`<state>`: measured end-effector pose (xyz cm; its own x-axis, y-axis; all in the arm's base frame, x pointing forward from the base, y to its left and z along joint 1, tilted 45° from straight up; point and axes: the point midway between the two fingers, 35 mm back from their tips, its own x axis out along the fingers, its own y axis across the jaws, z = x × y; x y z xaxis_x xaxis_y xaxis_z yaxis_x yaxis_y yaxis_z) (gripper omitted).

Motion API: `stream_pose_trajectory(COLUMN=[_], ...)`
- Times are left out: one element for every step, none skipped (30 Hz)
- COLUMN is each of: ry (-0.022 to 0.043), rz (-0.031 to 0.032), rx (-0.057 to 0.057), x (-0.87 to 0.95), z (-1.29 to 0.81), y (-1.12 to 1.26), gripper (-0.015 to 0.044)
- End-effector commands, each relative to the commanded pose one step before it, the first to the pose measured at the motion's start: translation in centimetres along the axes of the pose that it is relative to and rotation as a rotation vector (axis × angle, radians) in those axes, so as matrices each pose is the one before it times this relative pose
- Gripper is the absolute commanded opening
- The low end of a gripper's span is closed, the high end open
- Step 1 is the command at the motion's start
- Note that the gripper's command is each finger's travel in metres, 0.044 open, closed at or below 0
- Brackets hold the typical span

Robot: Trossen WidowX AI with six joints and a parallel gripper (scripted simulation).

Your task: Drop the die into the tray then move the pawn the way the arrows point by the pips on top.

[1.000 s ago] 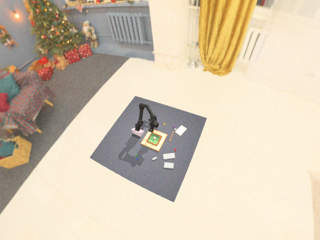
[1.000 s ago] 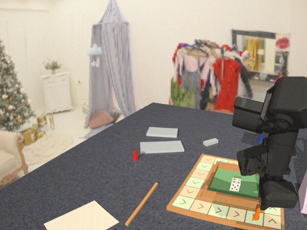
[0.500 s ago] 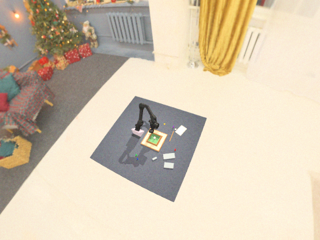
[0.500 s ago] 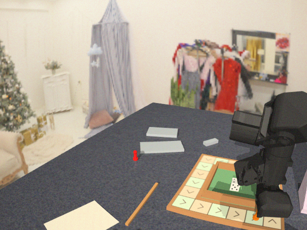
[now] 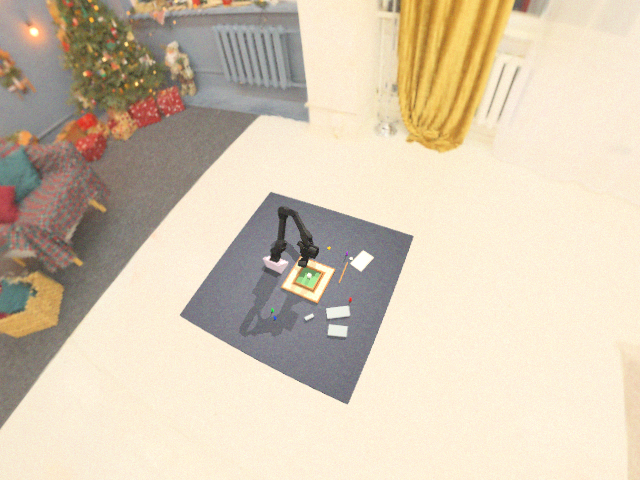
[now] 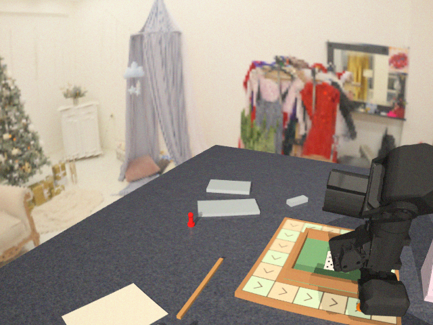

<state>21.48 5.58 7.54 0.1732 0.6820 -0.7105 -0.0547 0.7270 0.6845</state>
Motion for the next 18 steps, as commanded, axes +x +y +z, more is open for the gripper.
stream_pose_trajectory(ry=[0.00060,0.00000,0.00000,0.00000,0.00000,0.00000,0.00000,0.00000,0.00000,0.00000,-0.00023,-0.00068,-0.00108,-0.00123,-0.00114,-0.00107,-0.00100,-0.00094], rz=[0.00375,0.00000,0.00000,0.00000,0.00000,0.00000,0.00000,0.00000,0.00000,0.00000,-0.00065,-0.00190,-0.00304,-0.00346,-0.00322,-0.00298,-0.00274,-0.00249], rx=[0.0035,0.0000,0.0000,0.0000,0.0000,0.0000,0.0000,0.0000,0.0000,0.0000,0.0005,0.0015,0.0025,0.0030,0.0030,0.0030,0.0030,0.0030], x=[0.079,0.000,0.000,0.000,0.000,0.000,0.000,0.000,0.000,0.000,-0.075,-0.227,-0.380,-0.464,-0.468,-0.471,-0.475,-0.478], z=[-0.028,0.000,0.000,0.000,0.000,0.000,0.000,0.000,0.000,0.000,0.019,0.056,0.088,0.097,0.087,0.077,0.067,0.057], y=[0.039,0.000,0.000,0.000,0.000,0.000,0.000,0.000,0.000,0.000,-0.017,-0.051,-0.082,-0.095,-0.091,-0.086,-0.081,-0.076], gripper=[0.0055,0.0049,0.0042,0.0035,0.0029,0.0022,0.0015,0.0009,0.0002,0.0000,0.0000,0.0000,0.0000,0.0000,0.0000,0.0000,0.0000,0.0000])
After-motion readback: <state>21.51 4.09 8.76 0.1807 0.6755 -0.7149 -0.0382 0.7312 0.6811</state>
